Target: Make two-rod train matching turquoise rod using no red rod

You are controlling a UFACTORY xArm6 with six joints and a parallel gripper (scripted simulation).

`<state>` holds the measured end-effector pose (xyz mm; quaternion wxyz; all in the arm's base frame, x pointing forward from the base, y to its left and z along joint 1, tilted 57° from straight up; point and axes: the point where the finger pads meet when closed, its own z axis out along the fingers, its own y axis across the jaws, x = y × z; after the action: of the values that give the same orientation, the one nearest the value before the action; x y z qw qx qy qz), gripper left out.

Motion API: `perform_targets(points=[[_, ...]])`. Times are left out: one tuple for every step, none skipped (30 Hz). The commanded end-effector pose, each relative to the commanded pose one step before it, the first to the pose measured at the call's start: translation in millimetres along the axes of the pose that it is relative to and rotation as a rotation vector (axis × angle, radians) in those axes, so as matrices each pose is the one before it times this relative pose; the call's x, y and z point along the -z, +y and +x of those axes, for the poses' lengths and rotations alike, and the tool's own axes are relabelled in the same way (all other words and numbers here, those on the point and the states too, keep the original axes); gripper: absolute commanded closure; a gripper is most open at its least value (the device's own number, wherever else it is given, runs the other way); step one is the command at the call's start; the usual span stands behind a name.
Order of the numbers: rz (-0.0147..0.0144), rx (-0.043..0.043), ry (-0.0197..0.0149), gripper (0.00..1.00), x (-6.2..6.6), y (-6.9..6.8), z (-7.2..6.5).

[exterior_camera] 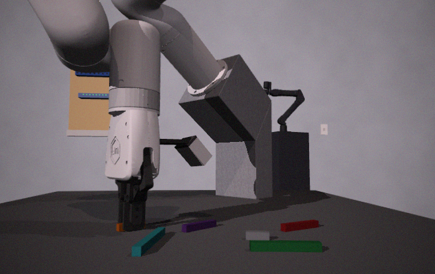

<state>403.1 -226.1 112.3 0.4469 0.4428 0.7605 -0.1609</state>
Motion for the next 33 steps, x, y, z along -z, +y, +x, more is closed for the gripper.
perform_targets(points=[[-0.00098, 0.00004, -0.00006, 0.96, 0.32, 0.37, -0.08], [0.00000, 0.00000, 0.00000, 0.92, 0.00, 0.00, 0.00], [0.00000, 0.00000, 0.00000, 0.92, 0.00, 0.00, 0.00], [0.00000, 0.00000, 0.00000, 0.92, 0.00, 0.00, 0.00], [0.00000, 0.00000, 0.00000, 0.88, 0.00, 0.00, 0.00], [0.00000, 0.00000, 0.00000, 0.88, 0.00, 0.00, 0.00], [0.00000, 0.00000, 0.00000, 0.88, 0.00, 0.00, 0.00], [0.00000, 0.00000, 0.00000, 0.84, 0.00, 0.00, 0.00], [0.00000, 0.00000, 0.00000, 0.84, 0.00, 0.00, 0.00], [0.00000, 0.00000, 0.00000, 0.84, 0.00, 0.00, 0.00], [0.00000, 0.00000, 0.00000, 0.80, 0.00, 0.00, 0.00], [0.00000, 0.00000, 0.00000, 0.80, 0.00, 0.00, 0.00], [0.00000, 0.00000, 0.00000, 0.80, 0.00, 0.00, 0.00], [0.00000, 0.00000, 0.00000, 0.76, 0.00, 0.00, 0.00], [0.00000, 0.00000, 0.00000, 0.76, 0.00, 0.00, 0.00], [0.00000, 0.00000, 0.00000, 0.76, 0.00, 0.00, 0.00], [0.00000, 0.00000, 0.00000, 0.76, 0.00, 0.00, 0.00], [0.00000, 0.00000, 0.00000, 0.76, 0.00, 0.00, 0.00], [0.00000, 0.00000, 0.00000, 0.76, 0.00, 0.00, 0.00], [0.00000, 0.00000, 0.00000, 0.76, 0.00, 0.00, 0.00], [0.00000, 0.00000, 0.00000, 0.76, 0.00, 0.00, 0.00], [0.00000, 0.00000, 0.00000, 0.76, 0.00, 0.00, 0.00], [0.00000, 0.00000, 0.00000, 0.76, 0.00, 0.00, 0.00], [0.00000, 0.00000, 0.00000, 0.76, 0.00, 0.00, 0.00], [0.00000, 0.00000, 0.00000, 0.76, 0.04, 0.00, 0.00], [0.00000, 0.00000, 0.00000, 0.76, 0.24, 0.00, 0.00], [0.00000, 0.00000, 0.00000, 0.76, 0.62, 0.00, 0.00], [0.00000, 0.00000, 0.00000, 0.76, 1.12, 0.00, 0.00], [0.00000, 0.00000, 0.00000, 0.76, 1.70, 0.00, 0.00], [0.00000, 0.00000, 0.00000, 0.76, 2.33, 0.00, 0.00], [-0.00001, 0.00000, 0.00000, 0.76, 2.97, 0.00, 0.00], [0.00001, 0.00000, -0.00001, 0.76, 3.59, 0.00, -0.01], [0.00000, 0.00000, 0.00000, 0.76, 4.17, 0.00, 0.00]])
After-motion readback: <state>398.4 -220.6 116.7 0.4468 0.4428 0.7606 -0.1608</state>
